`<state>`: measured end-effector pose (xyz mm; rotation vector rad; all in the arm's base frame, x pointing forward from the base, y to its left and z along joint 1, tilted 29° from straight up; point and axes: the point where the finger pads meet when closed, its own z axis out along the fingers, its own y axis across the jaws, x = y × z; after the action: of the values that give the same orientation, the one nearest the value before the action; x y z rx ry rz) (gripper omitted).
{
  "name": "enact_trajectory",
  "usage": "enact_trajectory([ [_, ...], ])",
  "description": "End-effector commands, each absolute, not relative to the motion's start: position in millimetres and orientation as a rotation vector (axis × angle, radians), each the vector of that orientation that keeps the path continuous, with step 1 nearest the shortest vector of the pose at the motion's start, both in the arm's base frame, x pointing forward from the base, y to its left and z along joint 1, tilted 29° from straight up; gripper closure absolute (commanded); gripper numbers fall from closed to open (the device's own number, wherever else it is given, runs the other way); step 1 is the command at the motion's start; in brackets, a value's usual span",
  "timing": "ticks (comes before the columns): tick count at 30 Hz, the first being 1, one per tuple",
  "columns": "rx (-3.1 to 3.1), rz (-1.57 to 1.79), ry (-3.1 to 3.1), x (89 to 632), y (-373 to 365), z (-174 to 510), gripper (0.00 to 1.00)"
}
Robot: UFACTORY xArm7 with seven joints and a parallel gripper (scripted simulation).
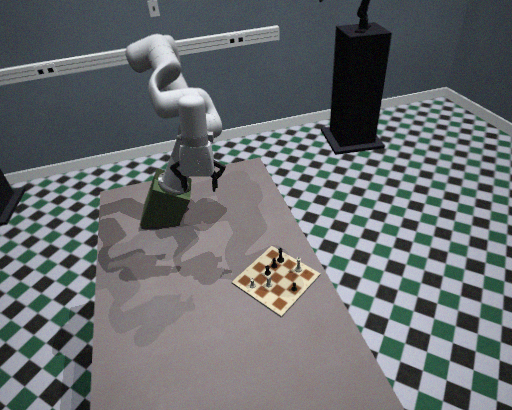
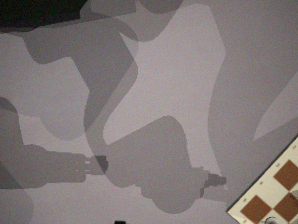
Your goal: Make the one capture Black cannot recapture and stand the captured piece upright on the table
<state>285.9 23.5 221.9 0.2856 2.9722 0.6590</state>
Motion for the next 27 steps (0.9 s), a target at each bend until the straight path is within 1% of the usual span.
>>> enact_trajectory([
  [1, 0.287, 0.659, 2.969, 287, 23, 223, 0.00],
  [20, 0.271, 0.646, 2.972, 288, 23, 224, 0.00],
  [23, 0.173, 0.571, 2.991, 296, 26, 227, 0.00],
  [26, -0.055, 0.407, 3.015, 314, 37, 235, 0.00],
  [27, -0.055, 0.407, 3.015, 314, 37, 235, 0.00],
])
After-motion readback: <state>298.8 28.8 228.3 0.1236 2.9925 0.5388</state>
